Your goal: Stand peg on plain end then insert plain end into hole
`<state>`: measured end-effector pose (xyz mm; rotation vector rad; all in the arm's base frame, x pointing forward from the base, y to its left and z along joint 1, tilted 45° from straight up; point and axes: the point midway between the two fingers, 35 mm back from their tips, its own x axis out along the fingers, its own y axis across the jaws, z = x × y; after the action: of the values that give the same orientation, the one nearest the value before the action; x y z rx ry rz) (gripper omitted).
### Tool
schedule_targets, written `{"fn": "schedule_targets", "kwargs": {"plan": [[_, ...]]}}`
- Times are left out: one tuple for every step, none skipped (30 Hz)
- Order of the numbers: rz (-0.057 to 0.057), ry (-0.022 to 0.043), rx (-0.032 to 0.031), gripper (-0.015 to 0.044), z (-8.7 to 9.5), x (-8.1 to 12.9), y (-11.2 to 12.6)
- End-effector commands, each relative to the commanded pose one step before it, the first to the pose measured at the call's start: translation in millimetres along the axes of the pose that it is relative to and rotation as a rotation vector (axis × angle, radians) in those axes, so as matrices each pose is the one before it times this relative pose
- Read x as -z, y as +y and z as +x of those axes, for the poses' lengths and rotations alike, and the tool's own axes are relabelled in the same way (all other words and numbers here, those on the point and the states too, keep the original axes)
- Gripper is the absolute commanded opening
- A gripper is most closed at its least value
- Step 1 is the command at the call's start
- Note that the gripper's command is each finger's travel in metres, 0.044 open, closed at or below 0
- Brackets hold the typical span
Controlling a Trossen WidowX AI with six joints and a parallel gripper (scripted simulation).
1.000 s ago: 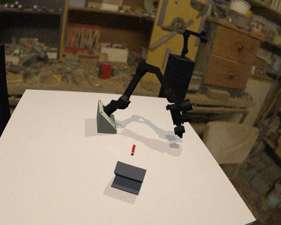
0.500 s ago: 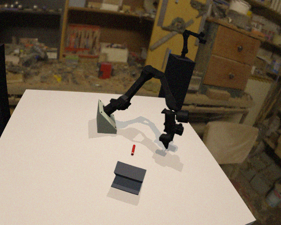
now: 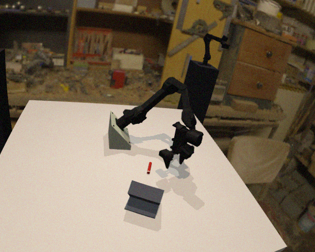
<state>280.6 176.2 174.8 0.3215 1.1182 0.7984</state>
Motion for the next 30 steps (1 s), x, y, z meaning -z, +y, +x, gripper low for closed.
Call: {"fn": "schedule_targets", "kwargs": {"plan": [[0.1128,0.03032,0.01842,0.0440,-3.45,3.09,-22.20],[0.0272,0.00612,0.00488,0.0440,-1.22,0.67,-5.59],[0.0273,0.00599,0.00453,0.0440,-1.25,0.61,-5.53],[0.0313,0.00783,0.00305,0.0440,-1.03,0.75,-5.62],[0.0322,0.00782,0.00271,0.0440,-1.10,0.69,-5.67],[0.0323,0.00764,0.00228,0.0440,-1.15,0.60,-5.59],[0.0325,0.00747,0.00186,0.0440,-1.19,0.52,-5.51],[0.0326,0.00731,0.00143,0.0440,-1.24,0.44,-5.43],[0.0327,0.00717,0.00100,0.0440,-1.29,0.36,-5.34],[0.0328,0.00703,0.00056,0.0440,-1.34,0.28,-5.26],[0.0329,0.00690,0.00013,0.0440,-1.39,0.21,-5.17],[0.0330,0.00678,-0.00031,0.0440,-1.43,0.14,-5.08],[0.0331,0.00667,-0.00075,0.0440,-1.48,0.07,-4.99],[0.0331,0.00656,-0.00119,0.0440,-1.53,0.00,-4.89],[0.0332,0.00647,-0.00163,0.0440,-1.58,-0.07,-4.80],[0.0332,0.00639,-0.00208,0.0440,-1.63,-0.13,-4.71],[0.0333,0.00632,-0.00252,0.0440,-1.68,-0.19,-4.61],[0.0333,0.00626,-0.00296,0.0440,-1.72,-0.25,-4.51],[0.0333,0.00622,-0.00340,0.0440,-1.77,-0.31,-4.41],[0.0333,0.00617,-0.00384,0.0440,-1.82,-0.36,-4.31],[0.0272,0.00502,-0.00346,0.0440,-1.52,-0.34,-3.44],[0.0163,0.00301,-0.00222,0.0440,-0.93,-0.23,-2.03],[0.0054,0.00100,-0.00076,0.0440,-0.31,-0.08,-0.67],[0.0000,0.00000,0.00000,0.0440,0.00,0.00,0.00],[0.0000,0.00000,0.00000,0.0440,0.00,0.00,0.00],[0.0000,0.00000,0.00000,0.0440,0.00,0.00,0.00],[0.0000,0.00000,0.00000,0.0440,0.00,0.00,0.00],[0.0000,-0.00002,0.00005,0.0440,0.27,-0.04,0.00],[0.0000,-0.00005,0.00014,0.0440,0.81,-0.12,-0.01],[0.0000,-0.00009,0.00023,0.0440,1.35,-0.20,-0.02]]}}
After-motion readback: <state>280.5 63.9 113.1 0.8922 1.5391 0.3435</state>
